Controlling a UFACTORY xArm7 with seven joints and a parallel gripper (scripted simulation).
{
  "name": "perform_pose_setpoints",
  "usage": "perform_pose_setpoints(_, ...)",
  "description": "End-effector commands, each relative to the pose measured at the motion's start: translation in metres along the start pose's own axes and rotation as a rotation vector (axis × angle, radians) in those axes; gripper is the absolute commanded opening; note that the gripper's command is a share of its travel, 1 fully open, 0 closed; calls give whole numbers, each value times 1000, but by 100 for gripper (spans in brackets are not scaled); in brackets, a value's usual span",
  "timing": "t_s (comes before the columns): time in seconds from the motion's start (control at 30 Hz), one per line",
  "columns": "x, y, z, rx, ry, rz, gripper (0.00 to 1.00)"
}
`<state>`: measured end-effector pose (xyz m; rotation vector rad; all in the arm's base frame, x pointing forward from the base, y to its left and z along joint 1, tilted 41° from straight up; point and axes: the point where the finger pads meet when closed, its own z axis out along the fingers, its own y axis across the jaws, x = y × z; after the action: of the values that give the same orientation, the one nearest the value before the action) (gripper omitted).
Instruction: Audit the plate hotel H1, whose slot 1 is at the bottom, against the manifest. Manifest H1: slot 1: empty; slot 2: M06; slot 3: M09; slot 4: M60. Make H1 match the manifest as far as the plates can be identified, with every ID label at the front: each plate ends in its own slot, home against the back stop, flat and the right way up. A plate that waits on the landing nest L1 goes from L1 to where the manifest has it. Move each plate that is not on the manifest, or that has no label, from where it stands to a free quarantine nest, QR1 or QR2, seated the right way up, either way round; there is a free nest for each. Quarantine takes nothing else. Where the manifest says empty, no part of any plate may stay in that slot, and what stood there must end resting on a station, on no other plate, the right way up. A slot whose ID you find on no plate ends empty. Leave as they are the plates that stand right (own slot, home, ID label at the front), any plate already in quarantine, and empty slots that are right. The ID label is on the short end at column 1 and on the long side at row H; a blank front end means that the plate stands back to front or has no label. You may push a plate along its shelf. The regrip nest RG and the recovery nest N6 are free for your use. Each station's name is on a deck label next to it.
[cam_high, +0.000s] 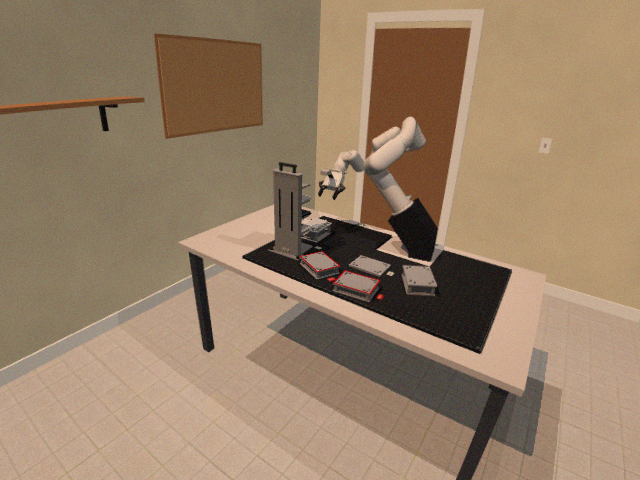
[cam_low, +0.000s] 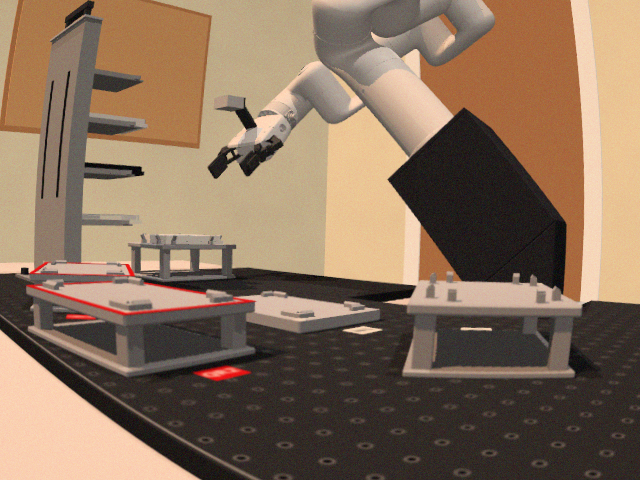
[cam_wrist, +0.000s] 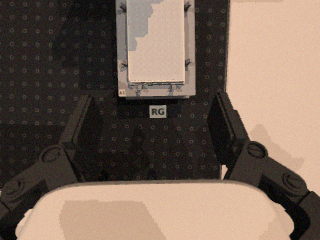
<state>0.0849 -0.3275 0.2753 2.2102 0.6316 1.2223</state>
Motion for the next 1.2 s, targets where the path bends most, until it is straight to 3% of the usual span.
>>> perform_pose_setpoints(0.0, 0, 1, -1, -1, -53, -1, 100)
perform_pose_setpoints(1.17, 0, 1, -1, -3, -569, -1, 100)
